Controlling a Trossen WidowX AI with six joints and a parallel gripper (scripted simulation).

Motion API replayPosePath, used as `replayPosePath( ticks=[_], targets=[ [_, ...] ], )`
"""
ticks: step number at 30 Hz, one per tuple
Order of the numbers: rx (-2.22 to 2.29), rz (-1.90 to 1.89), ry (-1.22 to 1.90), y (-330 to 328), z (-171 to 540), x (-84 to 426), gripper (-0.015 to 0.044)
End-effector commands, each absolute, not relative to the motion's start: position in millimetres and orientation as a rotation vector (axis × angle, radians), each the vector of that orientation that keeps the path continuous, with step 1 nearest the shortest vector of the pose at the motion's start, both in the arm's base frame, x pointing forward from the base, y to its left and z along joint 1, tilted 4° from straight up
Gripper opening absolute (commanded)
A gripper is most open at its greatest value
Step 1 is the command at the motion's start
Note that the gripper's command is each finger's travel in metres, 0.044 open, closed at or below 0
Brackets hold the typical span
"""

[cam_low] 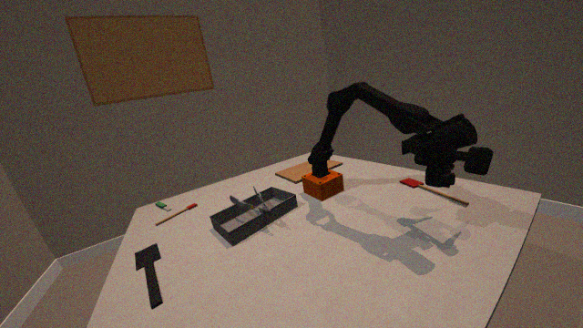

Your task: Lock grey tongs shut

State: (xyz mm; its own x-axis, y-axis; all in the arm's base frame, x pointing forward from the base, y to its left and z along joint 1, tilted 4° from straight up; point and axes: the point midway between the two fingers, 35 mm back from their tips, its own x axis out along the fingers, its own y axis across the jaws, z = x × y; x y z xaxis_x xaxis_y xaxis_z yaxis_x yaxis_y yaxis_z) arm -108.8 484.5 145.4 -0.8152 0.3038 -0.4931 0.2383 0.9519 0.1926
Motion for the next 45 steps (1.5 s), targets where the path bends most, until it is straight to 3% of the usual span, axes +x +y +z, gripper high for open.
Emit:
replayPosePath(
  ticks=[1,12,24,35,45],
  targets=[
    [0.438,0.409,2.383,485,138,-36,0.044],
    [0.323,0.807,1.865,441,123,126,0.044],
    [-0.077,0.965,1.405,331,110,261,0.044],
    [-0.563,1.025,1.168,200,102,330,0.044],
    [-1.023,1.124,1.09,71,100,344,0.044]
  ],
)
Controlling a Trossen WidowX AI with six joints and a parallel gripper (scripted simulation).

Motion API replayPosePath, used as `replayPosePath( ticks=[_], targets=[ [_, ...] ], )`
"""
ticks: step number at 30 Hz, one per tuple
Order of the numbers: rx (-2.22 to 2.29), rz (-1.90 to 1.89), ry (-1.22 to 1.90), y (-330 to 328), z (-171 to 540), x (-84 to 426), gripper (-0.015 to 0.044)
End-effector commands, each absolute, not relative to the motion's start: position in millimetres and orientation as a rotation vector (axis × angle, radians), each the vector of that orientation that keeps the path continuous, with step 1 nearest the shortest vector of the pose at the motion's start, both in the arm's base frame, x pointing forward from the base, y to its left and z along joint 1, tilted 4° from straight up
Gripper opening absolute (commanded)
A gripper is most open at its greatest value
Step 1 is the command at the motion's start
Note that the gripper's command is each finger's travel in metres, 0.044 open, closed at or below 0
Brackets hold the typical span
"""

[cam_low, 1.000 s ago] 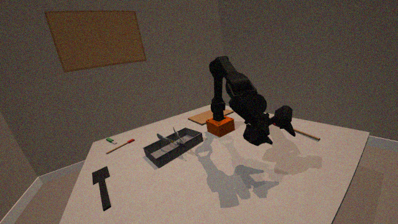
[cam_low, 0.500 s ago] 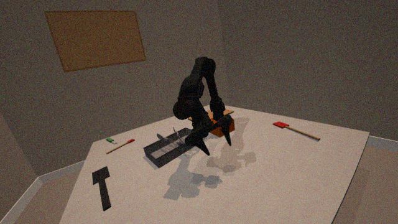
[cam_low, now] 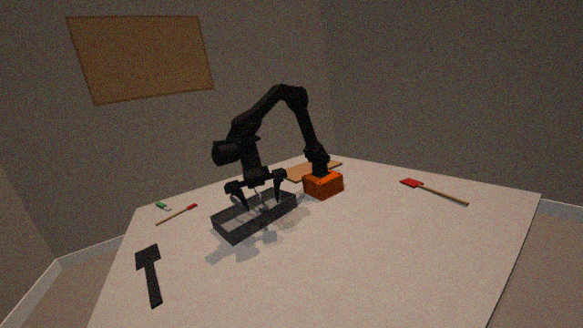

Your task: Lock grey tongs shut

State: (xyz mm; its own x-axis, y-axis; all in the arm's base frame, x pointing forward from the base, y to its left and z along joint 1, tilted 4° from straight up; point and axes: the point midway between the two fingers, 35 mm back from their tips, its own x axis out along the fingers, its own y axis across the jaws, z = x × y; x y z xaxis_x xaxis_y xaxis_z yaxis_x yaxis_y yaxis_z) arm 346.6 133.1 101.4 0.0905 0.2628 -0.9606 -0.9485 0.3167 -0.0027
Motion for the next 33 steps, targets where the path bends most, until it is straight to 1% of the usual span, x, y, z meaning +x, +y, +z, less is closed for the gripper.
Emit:
replayPosePath(
  ticks=[1,5,7,24,33],
  targets=[
    [-1.067,1.14,1.088,59,100,343,0.044],
    [-1.232,1.217,1.083,11,100,334,0.044],
    [-1.264,1.235,1.083,2,100,332,0.044],
    [-1.264,1.235,1.084,-3,99,329,0.044],
    [-1.264,1.235,1.083,-2,86,332,0.044]
  ],
)
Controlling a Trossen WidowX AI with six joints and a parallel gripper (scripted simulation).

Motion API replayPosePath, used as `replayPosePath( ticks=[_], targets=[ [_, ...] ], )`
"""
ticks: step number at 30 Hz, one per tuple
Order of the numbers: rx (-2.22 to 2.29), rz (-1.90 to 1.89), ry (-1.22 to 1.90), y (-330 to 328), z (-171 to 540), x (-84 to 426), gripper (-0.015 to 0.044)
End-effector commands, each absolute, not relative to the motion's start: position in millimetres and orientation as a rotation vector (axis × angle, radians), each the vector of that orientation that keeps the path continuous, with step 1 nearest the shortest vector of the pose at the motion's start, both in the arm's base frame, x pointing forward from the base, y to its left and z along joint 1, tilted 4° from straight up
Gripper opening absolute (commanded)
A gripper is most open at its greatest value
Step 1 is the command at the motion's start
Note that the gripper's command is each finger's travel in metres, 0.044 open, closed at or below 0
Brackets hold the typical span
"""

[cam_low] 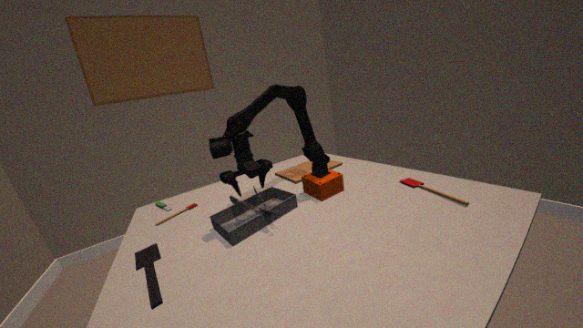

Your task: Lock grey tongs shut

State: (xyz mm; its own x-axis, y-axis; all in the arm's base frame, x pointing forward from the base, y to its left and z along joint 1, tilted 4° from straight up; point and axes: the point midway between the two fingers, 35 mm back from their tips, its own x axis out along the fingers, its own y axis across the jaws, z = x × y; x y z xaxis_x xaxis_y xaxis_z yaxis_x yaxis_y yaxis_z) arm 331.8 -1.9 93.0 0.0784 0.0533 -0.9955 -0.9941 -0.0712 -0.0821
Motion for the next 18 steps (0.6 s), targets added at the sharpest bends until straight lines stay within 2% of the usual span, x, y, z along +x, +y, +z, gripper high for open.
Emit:
replayPosePath(
  ticks=[1,18],
  targets=[
    [-1.264,1.235,1.083,-2,84,332,0.044],
    [-1.264,1.235,1.083,-1,56,336,0.044]
  ],
)
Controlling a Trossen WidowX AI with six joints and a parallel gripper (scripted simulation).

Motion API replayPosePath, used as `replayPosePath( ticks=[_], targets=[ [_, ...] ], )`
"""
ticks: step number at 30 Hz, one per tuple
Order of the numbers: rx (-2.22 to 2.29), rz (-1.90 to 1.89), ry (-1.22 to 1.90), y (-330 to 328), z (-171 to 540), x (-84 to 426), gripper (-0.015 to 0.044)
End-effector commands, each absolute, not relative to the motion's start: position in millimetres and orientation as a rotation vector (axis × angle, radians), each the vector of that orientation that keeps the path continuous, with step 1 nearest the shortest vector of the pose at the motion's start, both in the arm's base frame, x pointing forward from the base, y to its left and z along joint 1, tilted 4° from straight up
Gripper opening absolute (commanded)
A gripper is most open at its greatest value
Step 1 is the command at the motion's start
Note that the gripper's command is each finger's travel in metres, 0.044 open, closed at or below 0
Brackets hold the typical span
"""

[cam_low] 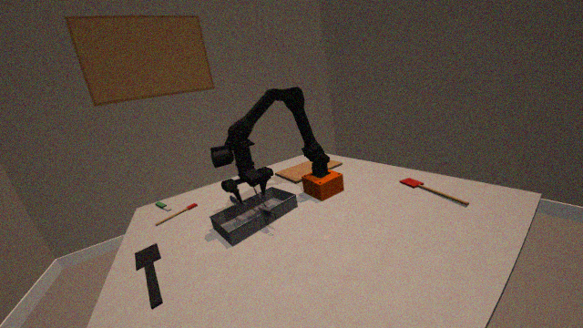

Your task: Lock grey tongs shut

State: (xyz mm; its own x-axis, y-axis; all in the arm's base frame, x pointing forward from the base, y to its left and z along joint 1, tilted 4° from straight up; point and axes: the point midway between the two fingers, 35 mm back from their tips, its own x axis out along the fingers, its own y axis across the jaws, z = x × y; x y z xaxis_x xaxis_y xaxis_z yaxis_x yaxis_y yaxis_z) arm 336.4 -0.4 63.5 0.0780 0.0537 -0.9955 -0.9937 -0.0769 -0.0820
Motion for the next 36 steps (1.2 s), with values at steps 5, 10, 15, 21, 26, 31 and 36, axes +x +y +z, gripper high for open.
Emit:
replayPosePath(
  ticks=[5,10,15,21,26,31,36],
  targets=[
    [-1.264,1.235,1.083,0,48,336,0.044],
    [-1.264,1.236,1.083,0,40,336,0.044],
    [-1.264,1.236,1.083,1,31,336,0.044],
    [-1.264,1.236,1.083,2,21,336,0.044],
    [-1.264,1.236,1.083,2,13,335,0.044],
    [-1.263,1.236,1.083,3,5,335,0.044],
    [-1.263,1.236,1.084,3,-1,334,0.044]
  ],
)
